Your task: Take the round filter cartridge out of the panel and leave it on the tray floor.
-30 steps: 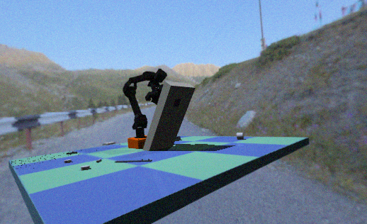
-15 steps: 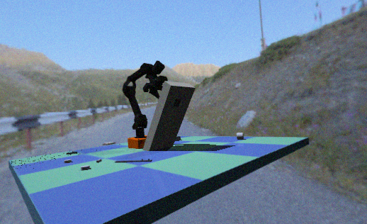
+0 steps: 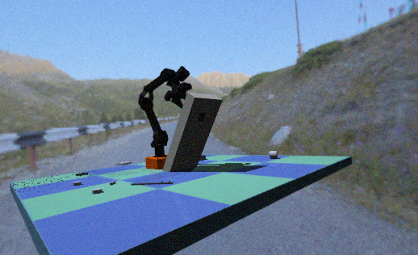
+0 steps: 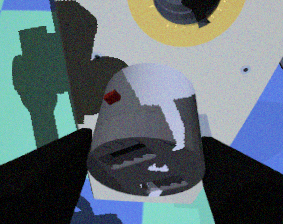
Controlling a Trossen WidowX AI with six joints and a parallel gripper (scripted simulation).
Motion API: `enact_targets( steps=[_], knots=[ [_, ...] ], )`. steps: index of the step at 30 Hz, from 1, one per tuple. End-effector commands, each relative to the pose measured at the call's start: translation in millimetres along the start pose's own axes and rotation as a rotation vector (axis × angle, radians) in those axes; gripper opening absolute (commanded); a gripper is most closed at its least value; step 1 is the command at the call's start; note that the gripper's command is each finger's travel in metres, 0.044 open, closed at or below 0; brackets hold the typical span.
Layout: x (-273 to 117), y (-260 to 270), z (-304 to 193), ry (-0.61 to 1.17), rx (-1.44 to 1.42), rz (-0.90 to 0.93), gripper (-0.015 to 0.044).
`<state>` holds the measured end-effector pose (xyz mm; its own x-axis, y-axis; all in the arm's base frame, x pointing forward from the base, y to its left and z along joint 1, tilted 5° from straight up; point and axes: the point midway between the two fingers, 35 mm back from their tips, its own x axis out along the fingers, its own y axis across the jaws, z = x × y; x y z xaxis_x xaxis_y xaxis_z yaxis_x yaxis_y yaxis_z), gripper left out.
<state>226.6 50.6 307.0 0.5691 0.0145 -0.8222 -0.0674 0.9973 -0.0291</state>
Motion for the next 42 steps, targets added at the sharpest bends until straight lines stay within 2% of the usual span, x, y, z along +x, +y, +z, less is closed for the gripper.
enact_targets(
  steps=[1,18,20,42],
  knots=[
    [2,10,1,0.004,0.003,-0.003,0.0000],
    [8,65,-2,-0.007,0.003,0.000,0.0000],
    [8,60,-3,0.003,-0.015,0.011,0.0000],
    [3,157,-66,0.012,-0.519,0.310,0.0000]
  ],
)
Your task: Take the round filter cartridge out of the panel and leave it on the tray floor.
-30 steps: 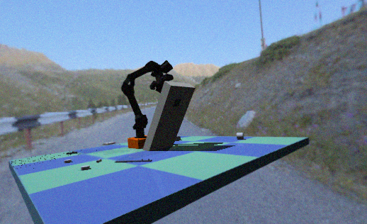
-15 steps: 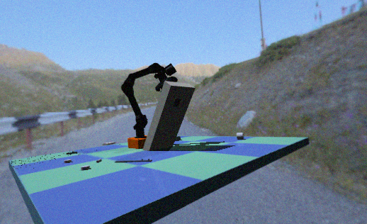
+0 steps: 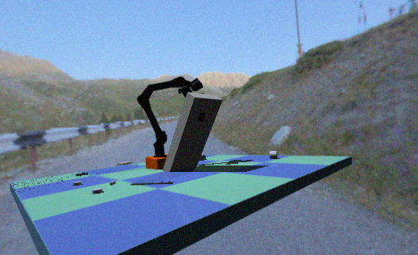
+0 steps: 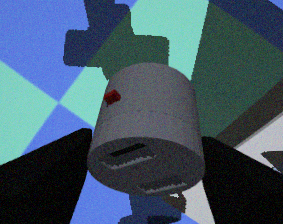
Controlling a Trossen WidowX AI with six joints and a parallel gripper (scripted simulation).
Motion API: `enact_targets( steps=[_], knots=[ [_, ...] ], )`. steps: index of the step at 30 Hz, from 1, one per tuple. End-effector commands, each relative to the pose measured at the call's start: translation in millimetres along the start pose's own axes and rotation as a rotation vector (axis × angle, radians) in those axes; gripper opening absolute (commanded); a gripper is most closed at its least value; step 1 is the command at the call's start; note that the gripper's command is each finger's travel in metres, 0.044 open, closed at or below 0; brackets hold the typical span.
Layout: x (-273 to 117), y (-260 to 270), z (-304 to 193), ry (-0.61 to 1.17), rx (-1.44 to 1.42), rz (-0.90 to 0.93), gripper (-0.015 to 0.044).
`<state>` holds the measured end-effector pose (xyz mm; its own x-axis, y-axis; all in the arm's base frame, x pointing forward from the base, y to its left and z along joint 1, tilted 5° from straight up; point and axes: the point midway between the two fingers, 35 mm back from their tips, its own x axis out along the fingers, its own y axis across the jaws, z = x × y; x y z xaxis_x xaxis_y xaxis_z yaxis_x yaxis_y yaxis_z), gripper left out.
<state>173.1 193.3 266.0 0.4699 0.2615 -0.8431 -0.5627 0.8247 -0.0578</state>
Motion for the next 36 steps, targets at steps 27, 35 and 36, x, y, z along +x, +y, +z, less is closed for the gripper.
enact_targets(
  steps=[27,35,36],
  knots=[
    [6,120,-63,-0.022,-0.558,0.326,0.0000],
    [24,155,-99,-0.023,-0.688,0.408,0.0000],
    [26,159,-104,-0.023,-0.704,0.417,0.0000]
  ],
)
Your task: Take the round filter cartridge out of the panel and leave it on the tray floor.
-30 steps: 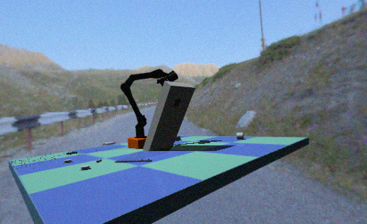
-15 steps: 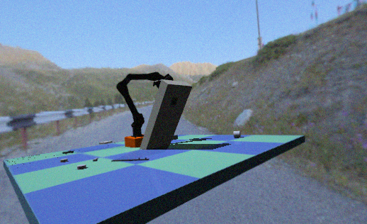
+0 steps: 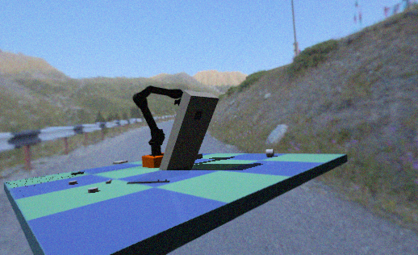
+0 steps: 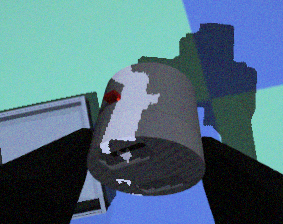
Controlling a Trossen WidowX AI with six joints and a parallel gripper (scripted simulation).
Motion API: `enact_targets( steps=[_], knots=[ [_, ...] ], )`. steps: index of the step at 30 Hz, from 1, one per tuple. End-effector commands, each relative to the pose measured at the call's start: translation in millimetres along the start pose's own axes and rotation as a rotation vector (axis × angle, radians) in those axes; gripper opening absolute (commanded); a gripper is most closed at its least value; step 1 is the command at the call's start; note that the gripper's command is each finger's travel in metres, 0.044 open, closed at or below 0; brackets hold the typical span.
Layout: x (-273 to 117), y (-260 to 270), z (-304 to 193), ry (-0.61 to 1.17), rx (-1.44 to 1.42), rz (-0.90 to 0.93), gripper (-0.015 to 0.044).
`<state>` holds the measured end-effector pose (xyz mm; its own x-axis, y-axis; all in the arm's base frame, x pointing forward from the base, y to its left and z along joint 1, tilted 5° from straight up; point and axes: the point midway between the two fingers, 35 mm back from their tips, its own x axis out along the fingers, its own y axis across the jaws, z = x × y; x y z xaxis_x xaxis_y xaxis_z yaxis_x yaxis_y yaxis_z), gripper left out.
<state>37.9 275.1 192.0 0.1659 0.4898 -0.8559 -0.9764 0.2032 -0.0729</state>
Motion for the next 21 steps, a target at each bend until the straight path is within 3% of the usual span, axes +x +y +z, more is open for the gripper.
enact_targets(
  steps=[1,21],
  knots=[
    [15,19,-7,0.002,-0.060,0.039,0.0000],
    [71,113,-82,0.008,-0.372,0.228,0.0000]
  ],
)
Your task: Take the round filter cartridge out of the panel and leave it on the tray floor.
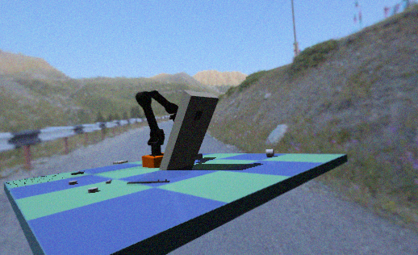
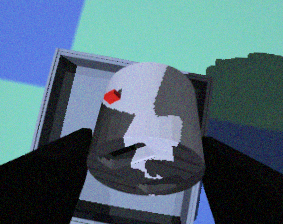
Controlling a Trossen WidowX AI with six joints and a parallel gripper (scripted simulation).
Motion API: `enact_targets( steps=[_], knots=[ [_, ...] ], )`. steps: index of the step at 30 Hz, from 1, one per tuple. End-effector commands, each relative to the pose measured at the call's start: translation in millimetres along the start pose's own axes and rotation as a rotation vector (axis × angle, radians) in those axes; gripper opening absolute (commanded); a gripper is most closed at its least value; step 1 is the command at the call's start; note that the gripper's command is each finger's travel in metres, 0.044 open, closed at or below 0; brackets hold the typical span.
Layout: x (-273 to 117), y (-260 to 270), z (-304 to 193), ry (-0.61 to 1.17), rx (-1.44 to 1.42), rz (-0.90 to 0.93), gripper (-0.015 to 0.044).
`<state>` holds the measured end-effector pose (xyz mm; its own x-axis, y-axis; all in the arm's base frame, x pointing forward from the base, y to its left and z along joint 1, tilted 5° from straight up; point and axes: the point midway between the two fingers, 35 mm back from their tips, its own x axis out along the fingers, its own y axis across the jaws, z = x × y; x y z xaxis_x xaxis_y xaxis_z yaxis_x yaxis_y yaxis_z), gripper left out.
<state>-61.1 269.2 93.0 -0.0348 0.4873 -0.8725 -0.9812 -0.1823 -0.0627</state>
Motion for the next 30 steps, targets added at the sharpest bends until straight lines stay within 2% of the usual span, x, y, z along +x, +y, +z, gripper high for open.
enact_targets(
  steps=[1,5,18,22,30],
  knots=[
    [10,15,-10,0.003,-0.049,0.031,0.0000],
    [13,15,-12,0.003,-0.052,0.032,0.0000],
    [70,16,-45,0.003,-0.052,0.032,0.0000],
    [75,15,-49,0.003,-0.052,0.032,0.0000],
    [71,15,-47,0.010,-0.050,0.027,0.0210]
  ],
)
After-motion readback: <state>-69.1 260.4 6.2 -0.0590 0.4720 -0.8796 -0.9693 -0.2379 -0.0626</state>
